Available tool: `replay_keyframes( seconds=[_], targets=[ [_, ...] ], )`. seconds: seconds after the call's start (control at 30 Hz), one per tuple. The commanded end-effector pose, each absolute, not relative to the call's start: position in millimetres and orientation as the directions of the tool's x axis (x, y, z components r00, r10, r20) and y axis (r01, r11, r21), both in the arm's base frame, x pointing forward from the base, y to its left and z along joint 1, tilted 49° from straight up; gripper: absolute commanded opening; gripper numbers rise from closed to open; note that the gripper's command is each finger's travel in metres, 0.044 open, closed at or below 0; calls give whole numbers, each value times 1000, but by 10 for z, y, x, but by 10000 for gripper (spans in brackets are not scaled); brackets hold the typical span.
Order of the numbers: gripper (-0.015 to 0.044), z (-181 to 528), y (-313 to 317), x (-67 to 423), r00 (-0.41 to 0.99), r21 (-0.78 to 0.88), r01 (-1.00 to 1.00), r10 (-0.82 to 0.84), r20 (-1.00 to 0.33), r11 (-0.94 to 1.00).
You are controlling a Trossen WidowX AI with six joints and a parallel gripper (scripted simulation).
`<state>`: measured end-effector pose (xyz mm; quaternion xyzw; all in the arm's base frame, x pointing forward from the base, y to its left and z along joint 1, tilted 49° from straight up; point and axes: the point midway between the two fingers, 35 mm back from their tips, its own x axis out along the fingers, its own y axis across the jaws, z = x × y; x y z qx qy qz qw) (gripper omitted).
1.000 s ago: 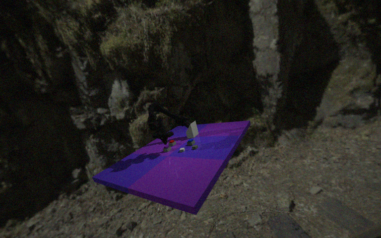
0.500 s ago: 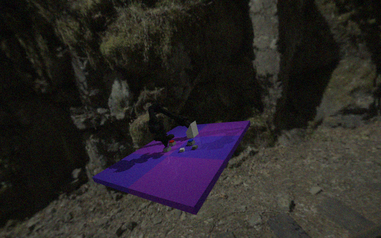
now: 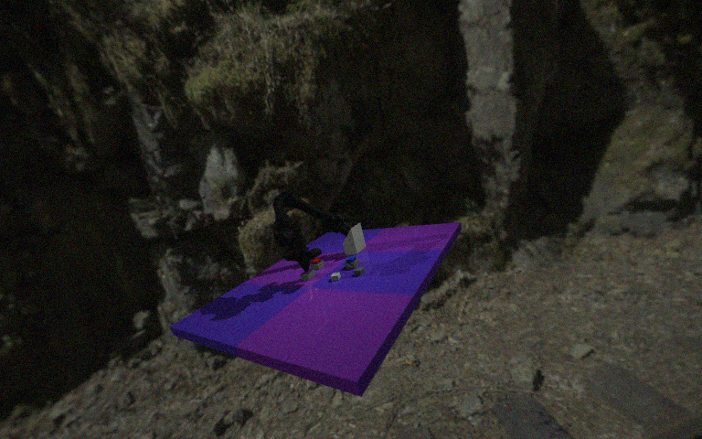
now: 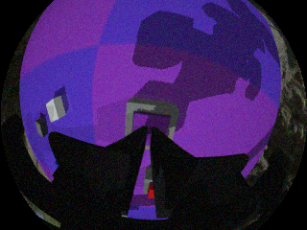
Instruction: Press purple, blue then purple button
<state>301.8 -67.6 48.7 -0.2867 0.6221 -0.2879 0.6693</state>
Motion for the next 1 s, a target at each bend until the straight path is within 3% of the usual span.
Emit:
replay_keyframes(
  seconds=[0.0, 0.3, 0.43, 0.77, 0.97],
  targets=[
    [20, 488, -685, 3013, 59, -746, 21, -746, -663, 665],
    [20, 718, -423, 2993, 59, -746, 21, -745, -664, 666],
    [125, 590, -213, 3041, 61, -732, -2, -730, -681, 682],
    [387, -177, 986, 2975, 51, -698, -50, -696, -717, 715],
    [400, -712, 1661, 2638, 54, -719, -4, -718, -694, 695]
  ],
)
